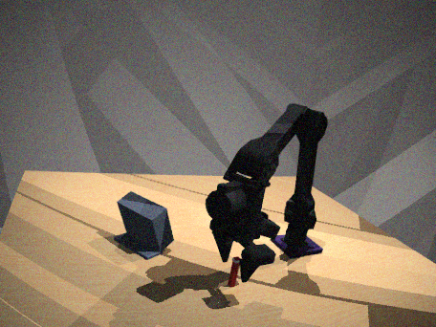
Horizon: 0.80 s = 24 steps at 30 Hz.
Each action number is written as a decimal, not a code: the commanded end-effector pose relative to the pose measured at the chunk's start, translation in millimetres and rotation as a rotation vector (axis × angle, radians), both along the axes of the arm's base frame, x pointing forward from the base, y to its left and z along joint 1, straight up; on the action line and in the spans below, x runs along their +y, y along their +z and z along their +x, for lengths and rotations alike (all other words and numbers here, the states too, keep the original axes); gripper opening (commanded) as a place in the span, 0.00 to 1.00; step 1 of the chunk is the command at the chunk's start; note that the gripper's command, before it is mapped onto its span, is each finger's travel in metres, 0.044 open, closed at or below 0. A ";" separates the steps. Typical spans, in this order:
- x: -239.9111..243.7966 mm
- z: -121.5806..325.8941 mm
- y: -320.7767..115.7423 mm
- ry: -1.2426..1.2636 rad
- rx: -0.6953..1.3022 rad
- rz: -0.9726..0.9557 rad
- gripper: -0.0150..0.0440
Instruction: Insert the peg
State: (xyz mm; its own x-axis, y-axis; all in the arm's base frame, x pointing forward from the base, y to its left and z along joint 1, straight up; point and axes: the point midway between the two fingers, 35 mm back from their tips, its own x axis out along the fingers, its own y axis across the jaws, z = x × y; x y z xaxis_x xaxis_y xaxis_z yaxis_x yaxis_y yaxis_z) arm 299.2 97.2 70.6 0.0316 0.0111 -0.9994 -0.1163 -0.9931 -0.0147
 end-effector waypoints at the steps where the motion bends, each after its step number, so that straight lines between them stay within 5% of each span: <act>1: -1.2 -1.4 -5.3 0.004 0.004 -0.006 1.00; 18: -0.1 -0.4 -1.9 0.000 0.002 -0.001 0.29; 24: -0.1 -0.4 -1.9 0.000 0.002 -0.001 0.25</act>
State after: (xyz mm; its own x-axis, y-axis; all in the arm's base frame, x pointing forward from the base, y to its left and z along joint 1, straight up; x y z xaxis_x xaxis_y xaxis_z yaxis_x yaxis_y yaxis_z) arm 298.7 97.0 68.2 0.0293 0.0102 -0.9995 -0.1163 -0.9931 -0.0135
